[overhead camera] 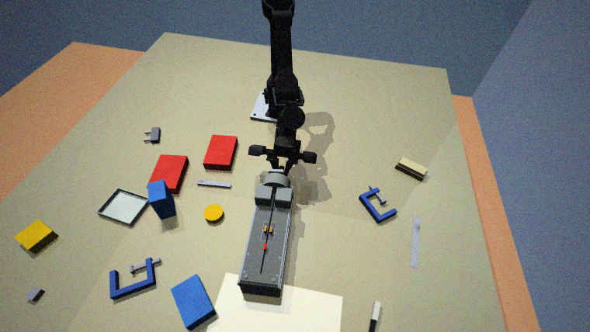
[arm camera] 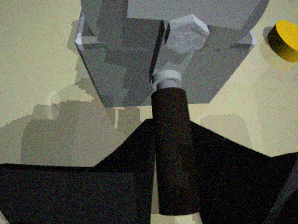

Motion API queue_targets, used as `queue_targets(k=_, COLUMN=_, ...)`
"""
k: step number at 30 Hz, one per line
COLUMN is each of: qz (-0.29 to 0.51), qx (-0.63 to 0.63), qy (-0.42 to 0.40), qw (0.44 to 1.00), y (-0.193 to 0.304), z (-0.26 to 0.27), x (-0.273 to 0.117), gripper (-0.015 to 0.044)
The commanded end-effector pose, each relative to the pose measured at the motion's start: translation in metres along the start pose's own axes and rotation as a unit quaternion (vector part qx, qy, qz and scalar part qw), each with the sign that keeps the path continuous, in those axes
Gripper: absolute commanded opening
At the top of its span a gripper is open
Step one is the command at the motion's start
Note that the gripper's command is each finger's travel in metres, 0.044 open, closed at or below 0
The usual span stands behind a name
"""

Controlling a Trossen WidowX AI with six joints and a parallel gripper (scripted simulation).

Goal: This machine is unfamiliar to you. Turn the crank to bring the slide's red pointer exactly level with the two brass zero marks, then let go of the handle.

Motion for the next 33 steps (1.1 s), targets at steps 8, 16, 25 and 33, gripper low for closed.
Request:
queue_targets(k=8, qz=0.001, qx=-0.004, qy=-0.013, qw=1.000, y=-0.003, z=0.010, x=-0.002, gripper=0.0000)
queue_targets(k=16, qz=0.001, qx=-0.004, qy=-0.013, qw=1.000, y=-0.005, z=0.013, x=-0.004, gripper=0.0000)
queue_targets(k=25, qz=0.001, qx=-0.003, qy=-0.014, qw=1.000, y=-0.007, z=0.017, x=-0.007, gripper=0.0000)
queue_targets(k=33, qz=0.001, qx=-0.003, qy=-0.014, qw=1.000, y=-0.009, z=0.020, x=-0.009, gripper=0.0000)
Point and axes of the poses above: the point midway between the two fingers, 35 mm back from their tips, its own x axis out along the fingers, its own z axis across the jaws, y = z × x, the point moved 7 cm from there along -x, back along the fingers, and after that the axes turned 3 degrees about -x, right-handed, at the moved point
